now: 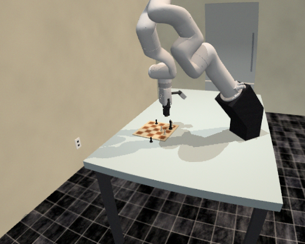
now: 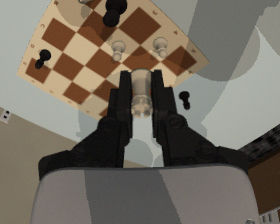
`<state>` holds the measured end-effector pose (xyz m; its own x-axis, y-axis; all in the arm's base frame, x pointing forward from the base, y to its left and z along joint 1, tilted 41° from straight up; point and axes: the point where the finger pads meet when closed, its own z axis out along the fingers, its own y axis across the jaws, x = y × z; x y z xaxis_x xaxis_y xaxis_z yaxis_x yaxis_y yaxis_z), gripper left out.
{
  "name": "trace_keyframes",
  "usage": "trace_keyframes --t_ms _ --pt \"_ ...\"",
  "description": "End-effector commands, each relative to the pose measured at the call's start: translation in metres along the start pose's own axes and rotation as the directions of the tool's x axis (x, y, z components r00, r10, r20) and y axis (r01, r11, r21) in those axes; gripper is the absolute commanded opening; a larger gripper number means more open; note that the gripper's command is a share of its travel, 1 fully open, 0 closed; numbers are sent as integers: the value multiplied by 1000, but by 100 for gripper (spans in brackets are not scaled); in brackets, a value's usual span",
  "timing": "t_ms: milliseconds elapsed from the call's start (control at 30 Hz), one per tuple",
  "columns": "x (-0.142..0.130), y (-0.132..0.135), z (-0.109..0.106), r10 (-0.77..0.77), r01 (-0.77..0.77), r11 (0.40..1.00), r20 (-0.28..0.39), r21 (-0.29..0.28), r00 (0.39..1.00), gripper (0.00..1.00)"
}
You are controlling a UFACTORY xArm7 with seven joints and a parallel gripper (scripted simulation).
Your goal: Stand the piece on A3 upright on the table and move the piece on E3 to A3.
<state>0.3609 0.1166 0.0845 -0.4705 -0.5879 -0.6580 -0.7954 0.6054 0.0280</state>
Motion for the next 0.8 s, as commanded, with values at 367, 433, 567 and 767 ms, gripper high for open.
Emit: trace_keyframes --t_ms 367,433,567,767 --pt "0 0 7 -1 1 1000 3 5 1000 0" --pt "0 0 13 -1 1 1000 3 5 1000 0" --pt "0 0 28 -1 1 1000 3 5 1000 0" --pt "1 -1 57 -1 1 1000 3 5 1000 0"
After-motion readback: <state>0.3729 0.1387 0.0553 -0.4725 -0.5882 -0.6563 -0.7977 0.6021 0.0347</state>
